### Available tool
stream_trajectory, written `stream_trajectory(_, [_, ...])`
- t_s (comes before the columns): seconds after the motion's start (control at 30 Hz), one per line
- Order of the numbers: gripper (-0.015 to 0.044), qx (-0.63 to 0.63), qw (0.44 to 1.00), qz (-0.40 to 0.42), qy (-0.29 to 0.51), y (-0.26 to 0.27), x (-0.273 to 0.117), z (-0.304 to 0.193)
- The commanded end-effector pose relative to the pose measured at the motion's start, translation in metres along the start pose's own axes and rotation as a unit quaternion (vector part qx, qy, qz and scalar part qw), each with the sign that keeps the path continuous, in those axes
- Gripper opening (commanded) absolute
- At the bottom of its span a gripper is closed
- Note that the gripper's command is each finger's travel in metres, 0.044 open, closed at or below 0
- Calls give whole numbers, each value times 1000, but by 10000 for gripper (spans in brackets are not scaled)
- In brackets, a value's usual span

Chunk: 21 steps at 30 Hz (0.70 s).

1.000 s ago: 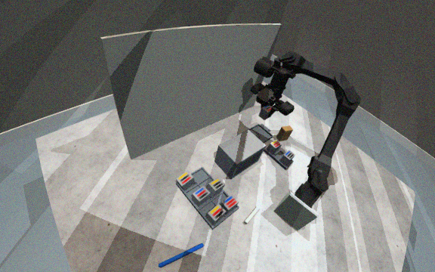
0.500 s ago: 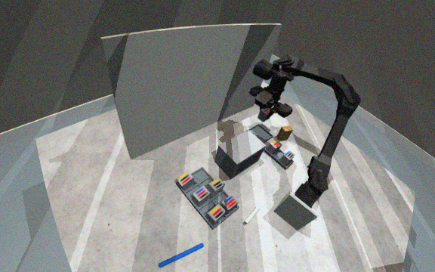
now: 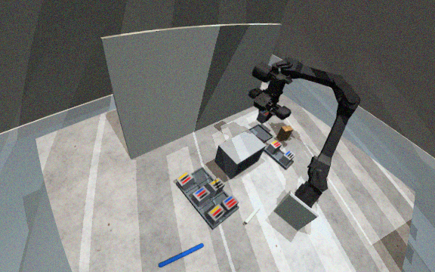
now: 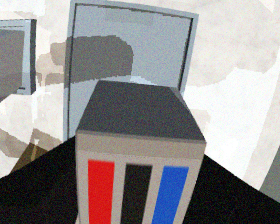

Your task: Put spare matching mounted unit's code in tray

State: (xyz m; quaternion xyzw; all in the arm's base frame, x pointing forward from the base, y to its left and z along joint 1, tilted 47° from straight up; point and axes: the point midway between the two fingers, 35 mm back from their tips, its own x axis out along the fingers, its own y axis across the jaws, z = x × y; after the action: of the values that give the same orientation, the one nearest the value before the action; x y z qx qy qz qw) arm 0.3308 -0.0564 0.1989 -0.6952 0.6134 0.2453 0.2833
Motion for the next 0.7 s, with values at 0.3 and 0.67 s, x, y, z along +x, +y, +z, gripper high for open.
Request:
stream_trajectory(0.3, [0, 0, 1000, -2, -1, -1, 10, 0])
stream_trajectory(0.67, [0, 0, 1000, -2, -1, -1, 18, 0])
